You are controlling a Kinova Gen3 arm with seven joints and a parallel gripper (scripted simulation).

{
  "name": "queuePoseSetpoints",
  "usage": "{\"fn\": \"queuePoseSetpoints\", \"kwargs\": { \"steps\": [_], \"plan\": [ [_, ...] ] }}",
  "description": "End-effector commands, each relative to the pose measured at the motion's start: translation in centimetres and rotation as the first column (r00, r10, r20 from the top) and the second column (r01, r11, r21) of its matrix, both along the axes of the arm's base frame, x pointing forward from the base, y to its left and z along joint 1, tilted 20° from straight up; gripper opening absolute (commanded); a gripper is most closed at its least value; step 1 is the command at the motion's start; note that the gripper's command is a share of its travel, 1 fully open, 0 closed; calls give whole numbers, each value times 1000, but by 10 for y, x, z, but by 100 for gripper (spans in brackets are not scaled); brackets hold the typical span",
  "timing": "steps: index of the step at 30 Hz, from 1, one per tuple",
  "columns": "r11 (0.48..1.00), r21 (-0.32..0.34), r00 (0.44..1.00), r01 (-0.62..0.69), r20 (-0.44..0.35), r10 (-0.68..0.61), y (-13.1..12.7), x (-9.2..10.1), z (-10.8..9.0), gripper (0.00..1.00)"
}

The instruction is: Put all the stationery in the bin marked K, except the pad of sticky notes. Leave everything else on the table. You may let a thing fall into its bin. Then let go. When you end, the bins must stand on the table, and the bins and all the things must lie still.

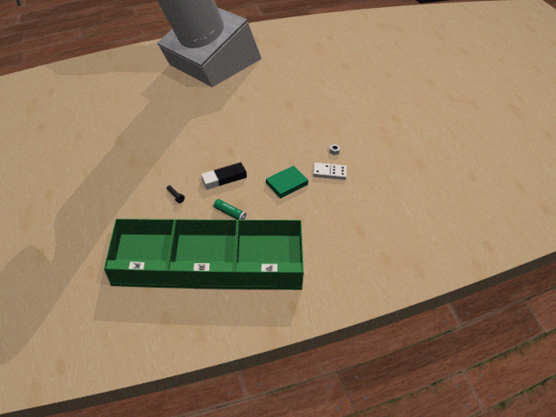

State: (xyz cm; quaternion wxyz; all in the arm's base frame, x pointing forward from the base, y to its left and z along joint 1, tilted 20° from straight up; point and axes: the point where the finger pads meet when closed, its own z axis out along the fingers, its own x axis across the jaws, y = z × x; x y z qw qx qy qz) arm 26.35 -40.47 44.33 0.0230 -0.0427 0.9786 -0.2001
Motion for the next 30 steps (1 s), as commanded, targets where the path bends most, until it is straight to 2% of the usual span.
{"fn": "queuePoseSetpoints", "kwargs": {
  "steps": [1,17,18,30],
  "plan": [
    [1000,-2,1000,0,1,0,0,0,1,100],
    [1000,-2,1000,0,1,0,0,0,1,100],
    [1000,-2,1000,0,1,0,-2,1,-7,31],
    [1000,-2,1000,0,1,0,-34,17,-100,31]
  ]
}}
